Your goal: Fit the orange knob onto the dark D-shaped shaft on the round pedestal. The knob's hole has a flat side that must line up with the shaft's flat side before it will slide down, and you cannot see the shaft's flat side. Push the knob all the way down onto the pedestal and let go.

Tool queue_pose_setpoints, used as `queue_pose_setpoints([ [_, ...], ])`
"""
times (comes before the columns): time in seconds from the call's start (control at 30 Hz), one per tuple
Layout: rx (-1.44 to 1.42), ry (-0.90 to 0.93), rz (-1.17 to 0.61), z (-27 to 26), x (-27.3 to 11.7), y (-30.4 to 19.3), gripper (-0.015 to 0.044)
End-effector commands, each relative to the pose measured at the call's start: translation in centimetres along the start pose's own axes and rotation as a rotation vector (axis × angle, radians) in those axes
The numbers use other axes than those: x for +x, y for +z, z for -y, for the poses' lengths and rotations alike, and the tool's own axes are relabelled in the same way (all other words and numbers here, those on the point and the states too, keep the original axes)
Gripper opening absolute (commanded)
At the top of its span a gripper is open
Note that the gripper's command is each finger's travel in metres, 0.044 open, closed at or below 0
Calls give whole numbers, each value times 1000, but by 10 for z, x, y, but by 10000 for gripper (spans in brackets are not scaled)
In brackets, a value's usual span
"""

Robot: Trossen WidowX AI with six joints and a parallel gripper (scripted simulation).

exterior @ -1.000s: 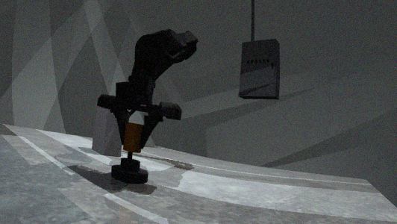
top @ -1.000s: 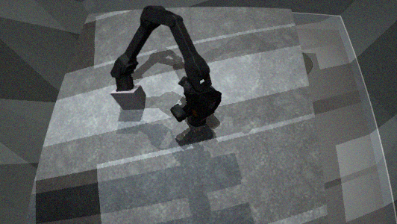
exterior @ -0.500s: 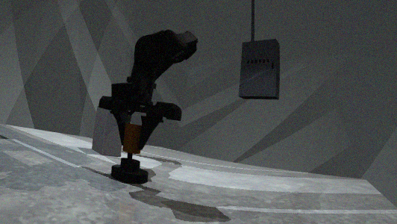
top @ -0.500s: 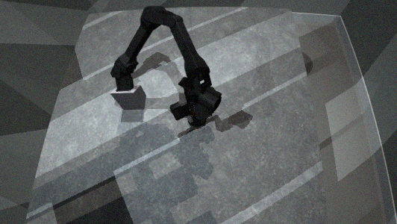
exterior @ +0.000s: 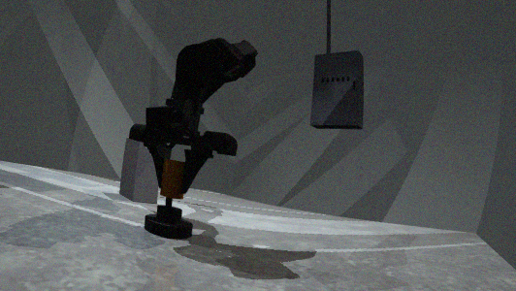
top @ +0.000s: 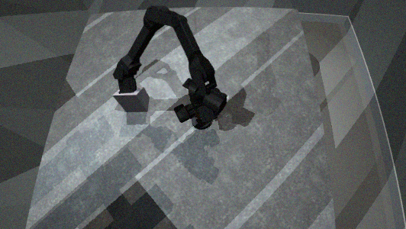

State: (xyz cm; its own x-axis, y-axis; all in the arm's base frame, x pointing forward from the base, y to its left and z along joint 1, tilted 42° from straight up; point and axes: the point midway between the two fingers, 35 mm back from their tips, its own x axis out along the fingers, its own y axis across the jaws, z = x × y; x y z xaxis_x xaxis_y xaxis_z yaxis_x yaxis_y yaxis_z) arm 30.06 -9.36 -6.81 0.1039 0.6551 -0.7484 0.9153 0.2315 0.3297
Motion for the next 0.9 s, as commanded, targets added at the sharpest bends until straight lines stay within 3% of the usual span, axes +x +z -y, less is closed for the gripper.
queue_pose_setpoints([
  [0.0, 5, 0, 0, 1, 1, 0, 0],
  [0.6, 5, 0, 0, 1, -2, -1, 0],
  [0.87, 215, 0, 0, -1, -1, 1, 0],
])
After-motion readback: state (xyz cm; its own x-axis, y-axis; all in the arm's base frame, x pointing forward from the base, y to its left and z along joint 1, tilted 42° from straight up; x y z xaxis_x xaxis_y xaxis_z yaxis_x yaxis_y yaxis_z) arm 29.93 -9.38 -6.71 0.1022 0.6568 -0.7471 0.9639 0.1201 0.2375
